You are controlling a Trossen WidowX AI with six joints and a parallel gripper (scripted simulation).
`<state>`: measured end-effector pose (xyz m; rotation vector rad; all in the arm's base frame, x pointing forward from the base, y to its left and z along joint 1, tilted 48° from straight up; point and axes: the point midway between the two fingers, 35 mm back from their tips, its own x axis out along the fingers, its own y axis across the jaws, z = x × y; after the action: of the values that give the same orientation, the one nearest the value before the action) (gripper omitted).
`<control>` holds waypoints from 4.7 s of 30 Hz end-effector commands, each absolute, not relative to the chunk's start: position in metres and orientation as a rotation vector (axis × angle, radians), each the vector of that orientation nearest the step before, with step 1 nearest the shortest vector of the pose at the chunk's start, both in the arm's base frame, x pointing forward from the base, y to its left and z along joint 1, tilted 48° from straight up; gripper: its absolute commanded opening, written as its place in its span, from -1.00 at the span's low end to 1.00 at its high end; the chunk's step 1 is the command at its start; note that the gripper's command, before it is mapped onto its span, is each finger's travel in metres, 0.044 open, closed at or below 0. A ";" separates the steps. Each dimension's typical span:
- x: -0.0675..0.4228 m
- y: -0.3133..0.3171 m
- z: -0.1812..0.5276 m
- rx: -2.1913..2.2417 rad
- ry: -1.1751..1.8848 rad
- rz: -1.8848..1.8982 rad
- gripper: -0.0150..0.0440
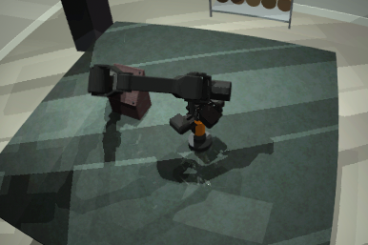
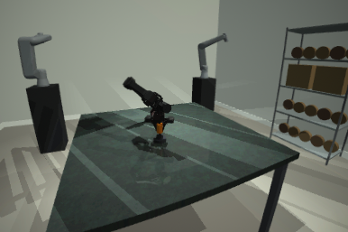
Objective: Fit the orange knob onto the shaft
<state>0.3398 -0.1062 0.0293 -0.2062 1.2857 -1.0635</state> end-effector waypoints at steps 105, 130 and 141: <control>0.342 -0.107 0.028 0.123 1.019 -1.307 -0.49; 0.340 -0.108 0.029 0.282 0.881 -1.411 -0.49; 0.339 -0.105 0.031 0.282 0.881 -1.411 -0.49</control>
<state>0.3390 -0.1072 0.0284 0.2834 0.8858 -1.4129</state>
